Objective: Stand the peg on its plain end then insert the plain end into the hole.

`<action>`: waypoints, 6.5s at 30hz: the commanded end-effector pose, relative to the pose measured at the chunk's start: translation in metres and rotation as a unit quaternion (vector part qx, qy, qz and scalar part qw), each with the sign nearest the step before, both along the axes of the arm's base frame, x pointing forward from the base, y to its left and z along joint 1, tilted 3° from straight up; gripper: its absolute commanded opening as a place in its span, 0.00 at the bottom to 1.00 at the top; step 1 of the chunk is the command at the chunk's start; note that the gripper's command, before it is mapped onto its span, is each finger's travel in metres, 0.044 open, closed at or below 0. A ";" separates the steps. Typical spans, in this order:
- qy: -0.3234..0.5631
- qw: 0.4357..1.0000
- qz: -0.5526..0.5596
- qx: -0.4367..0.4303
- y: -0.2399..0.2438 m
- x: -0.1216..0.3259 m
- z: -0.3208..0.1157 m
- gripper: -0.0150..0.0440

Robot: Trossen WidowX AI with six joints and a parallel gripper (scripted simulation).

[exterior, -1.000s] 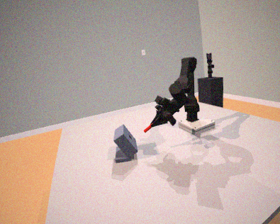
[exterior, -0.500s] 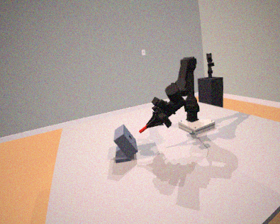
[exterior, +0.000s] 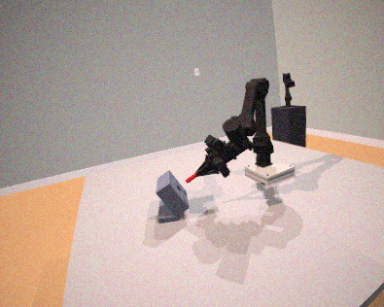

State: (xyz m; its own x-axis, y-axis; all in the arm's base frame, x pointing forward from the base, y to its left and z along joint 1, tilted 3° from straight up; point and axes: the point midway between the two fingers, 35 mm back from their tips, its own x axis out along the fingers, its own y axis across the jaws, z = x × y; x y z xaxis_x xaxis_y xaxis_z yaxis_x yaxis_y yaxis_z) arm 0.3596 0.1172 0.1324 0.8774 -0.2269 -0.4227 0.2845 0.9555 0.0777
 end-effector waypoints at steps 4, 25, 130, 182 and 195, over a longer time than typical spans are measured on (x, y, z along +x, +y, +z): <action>-0.002 1.000 -0.007 -0.005 -0.004 0.003 -0.007 0.25; -0.005 1.000 -0.008 -0.001 -0.008 0.016 -0.012 0.25; -0.009 1.000 -0.010 0.000 -0.015 0.047 -0.030 0.25; -0.008 1.000 -0.012 0.003 -0.007 0.032 -0.019 1.00; -0.005 1.000 -0.011 0.003 0.000 0.015 -0.010 1.00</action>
